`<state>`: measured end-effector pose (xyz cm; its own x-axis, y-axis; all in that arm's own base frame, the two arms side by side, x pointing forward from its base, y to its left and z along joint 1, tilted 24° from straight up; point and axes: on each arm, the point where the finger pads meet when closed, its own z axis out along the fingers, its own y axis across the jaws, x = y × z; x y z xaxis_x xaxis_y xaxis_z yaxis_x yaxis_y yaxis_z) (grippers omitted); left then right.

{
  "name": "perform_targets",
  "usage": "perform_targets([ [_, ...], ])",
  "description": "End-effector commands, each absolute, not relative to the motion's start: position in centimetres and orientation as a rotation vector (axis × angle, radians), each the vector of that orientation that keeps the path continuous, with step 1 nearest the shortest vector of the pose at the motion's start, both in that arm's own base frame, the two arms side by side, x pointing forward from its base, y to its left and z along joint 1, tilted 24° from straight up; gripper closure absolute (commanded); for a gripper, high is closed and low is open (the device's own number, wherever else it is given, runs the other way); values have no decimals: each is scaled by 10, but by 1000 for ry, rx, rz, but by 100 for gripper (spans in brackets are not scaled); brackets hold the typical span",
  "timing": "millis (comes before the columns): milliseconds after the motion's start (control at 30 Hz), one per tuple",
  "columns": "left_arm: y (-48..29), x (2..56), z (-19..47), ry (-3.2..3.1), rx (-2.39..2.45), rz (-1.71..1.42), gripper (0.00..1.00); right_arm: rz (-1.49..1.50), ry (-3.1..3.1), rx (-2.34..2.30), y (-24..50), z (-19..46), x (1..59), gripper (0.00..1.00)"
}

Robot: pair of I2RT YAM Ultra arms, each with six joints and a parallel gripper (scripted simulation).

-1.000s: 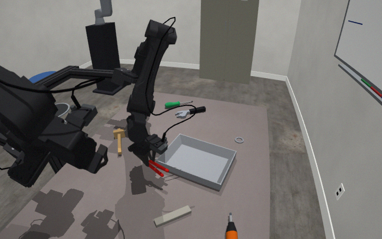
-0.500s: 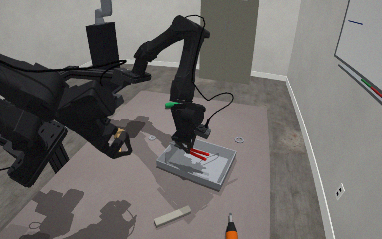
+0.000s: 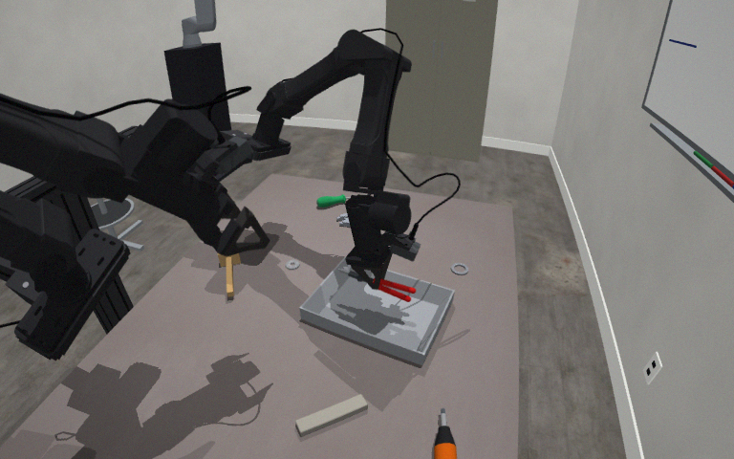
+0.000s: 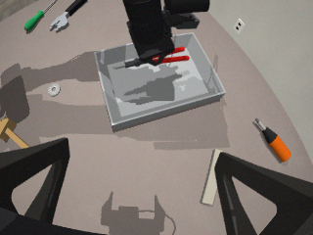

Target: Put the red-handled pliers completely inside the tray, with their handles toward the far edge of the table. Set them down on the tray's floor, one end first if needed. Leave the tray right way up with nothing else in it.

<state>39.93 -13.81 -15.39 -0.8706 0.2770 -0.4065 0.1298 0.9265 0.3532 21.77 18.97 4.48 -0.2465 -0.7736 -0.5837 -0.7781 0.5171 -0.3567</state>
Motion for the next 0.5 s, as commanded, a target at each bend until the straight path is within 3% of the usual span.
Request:
perform_targets([
  [0, -159, 419, -129, 2558, 302, 383, 78, 13, 2013, -946, 211, 54, 226, 0],
  [467, -159, 420, -129, 2557, 301, 383, 78, 112, 1984, -918, 234, 51, 200, 0],
])
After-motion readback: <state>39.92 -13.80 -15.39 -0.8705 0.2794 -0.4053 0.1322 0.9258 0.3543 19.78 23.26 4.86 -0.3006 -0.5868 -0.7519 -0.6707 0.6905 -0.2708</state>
